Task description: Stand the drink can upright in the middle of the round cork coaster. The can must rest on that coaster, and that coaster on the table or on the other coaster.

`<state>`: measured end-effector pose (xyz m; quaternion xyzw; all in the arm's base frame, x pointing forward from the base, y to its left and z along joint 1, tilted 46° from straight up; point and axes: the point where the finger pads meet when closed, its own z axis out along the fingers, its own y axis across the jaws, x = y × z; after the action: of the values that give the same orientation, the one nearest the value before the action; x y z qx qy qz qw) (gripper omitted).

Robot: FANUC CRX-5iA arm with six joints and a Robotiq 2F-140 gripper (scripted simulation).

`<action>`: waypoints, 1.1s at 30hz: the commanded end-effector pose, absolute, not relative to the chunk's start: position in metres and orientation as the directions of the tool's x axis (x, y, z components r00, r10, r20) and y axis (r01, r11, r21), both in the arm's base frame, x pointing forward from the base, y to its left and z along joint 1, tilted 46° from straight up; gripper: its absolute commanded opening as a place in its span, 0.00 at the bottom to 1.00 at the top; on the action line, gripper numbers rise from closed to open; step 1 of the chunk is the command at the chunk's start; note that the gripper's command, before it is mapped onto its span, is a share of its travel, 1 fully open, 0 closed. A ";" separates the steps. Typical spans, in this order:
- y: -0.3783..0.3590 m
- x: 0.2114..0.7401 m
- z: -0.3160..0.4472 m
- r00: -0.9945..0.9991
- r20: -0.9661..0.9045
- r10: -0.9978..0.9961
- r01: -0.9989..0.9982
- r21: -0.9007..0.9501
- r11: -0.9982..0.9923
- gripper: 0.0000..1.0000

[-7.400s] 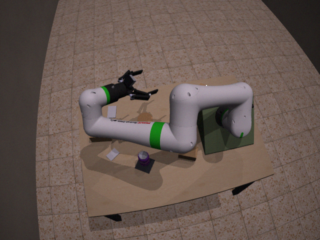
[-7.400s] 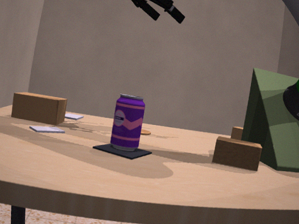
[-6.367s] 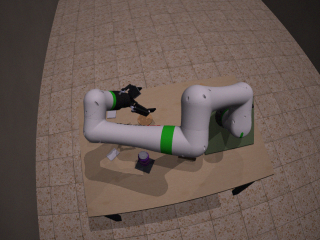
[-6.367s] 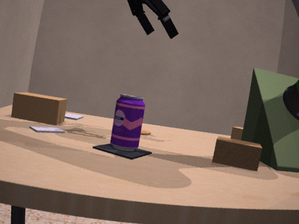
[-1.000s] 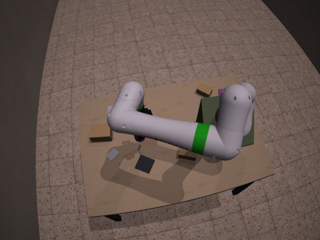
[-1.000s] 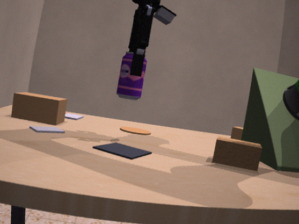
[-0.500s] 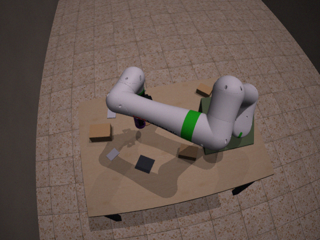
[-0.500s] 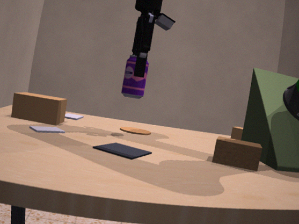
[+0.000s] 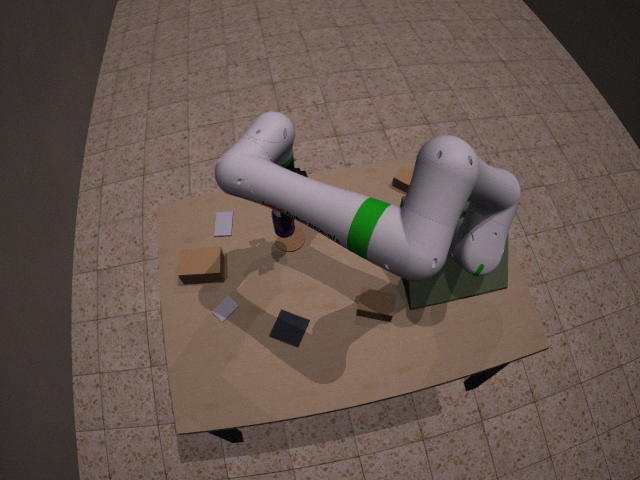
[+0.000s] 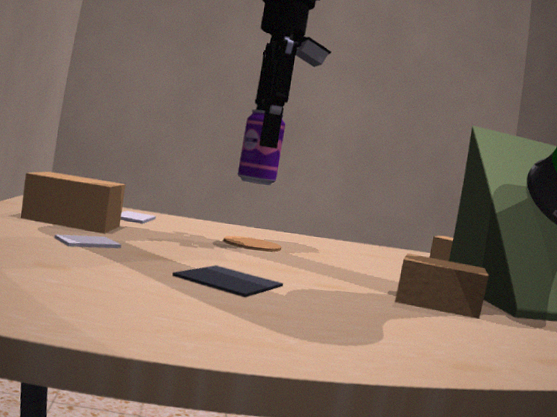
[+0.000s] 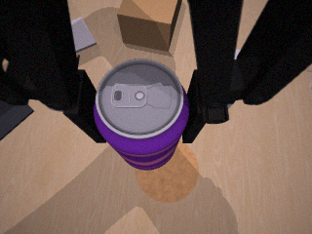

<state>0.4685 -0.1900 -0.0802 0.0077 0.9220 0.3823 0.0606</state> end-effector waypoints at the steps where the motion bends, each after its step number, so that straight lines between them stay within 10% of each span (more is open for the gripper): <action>1: -0.197 0.464 -0.087 -0.992 -0.108 0.060 -0.034 0.706 0.707 0.10; 33: -0.163 0.460 -0.146 -0.992 -0.107 0.060 -0.034 0.708 0.705 0.10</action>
<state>0.4565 -0.1745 -0.1336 0.0069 0.9209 0.3852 0.0595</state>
